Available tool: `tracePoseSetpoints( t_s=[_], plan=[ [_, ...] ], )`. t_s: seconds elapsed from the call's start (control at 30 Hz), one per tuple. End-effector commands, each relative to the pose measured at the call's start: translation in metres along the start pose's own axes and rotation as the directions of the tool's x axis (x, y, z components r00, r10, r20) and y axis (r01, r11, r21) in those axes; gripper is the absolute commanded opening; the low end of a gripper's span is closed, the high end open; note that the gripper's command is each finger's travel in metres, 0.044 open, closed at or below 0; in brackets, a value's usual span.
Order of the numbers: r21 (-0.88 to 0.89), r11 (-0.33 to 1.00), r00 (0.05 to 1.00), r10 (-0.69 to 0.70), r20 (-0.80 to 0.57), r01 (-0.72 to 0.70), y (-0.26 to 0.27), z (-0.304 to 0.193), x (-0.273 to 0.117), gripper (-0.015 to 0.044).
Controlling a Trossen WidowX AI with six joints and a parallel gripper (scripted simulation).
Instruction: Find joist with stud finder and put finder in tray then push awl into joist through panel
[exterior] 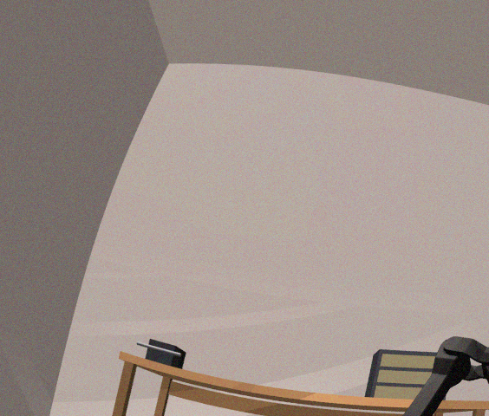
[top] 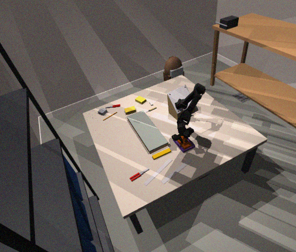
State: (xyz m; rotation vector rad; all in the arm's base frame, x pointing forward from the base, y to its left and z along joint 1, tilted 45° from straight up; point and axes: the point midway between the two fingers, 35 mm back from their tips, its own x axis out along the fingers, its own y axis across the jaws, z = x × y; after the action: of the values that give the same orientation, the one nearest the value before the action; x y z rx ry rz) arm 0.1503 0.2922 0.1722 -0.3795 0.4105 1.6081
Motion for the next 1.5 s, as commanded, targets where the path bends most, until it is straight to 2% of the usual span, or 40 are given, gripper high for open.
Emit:
tracePoseSetpoints(
  t_s=[0.0, 0.27, 0.4, 0.57, 0.7, 0.73, 0.8, 0.97, 1.17, 1.37, 1.47],
  plan=[
    [-0.001, 1.000, 1.000, 0.001, 0.000, -0.001, 0.000, 0.000, 0.000, 0.0131],
    [-0.001, 1.000, 1.000, 0.001, -0.002, -0.001, -0.001, 0.001, -0.002, 0.0341],
    [-0.004, 1.000, 1.000, 0.001, -0.014, -0.001, -0.006, 0.009, -0.032, 0.0440],
    [0.000, 1.000, 1.000, 0.000, -0.008, 0.000, 0.000, 0.025, -0.089, 0.0440],
    [0.000, 1.000, 1.000, 0.000, -0.007, 0.000, 0.000, 0.026, -0.091, 0.0440],
    [0.023, 1.000, 1.000, -0.008, -0.023, 0.009, -0.005, 0.017, -0.079, 0.0440],
    [0.120, 0.992, 0.998, -0.043, -0.055, 0.049, -0.018, 0.006, -0.081, 0.0440],
    [0.273, 0.943, 0.973, -0.144, -0.181, 0.191, -0.082, -0.048, -0.093, 0.0440],
    [0.431, 0.838, 0.923, -0.200, -0.330, 0.335, -0.142, -0.134, -0.124, 0.0440],
    [0.576, 0.690, 0.875, -0.182, -0.449, 0.439, -0.168, -0.237, -0.165, 0.0440],
    [0.650, 0.597, 0.870, -0.190, -0.455, 0.470, -0.168, -0.283, -0.184, 0.0440]
  ],
)
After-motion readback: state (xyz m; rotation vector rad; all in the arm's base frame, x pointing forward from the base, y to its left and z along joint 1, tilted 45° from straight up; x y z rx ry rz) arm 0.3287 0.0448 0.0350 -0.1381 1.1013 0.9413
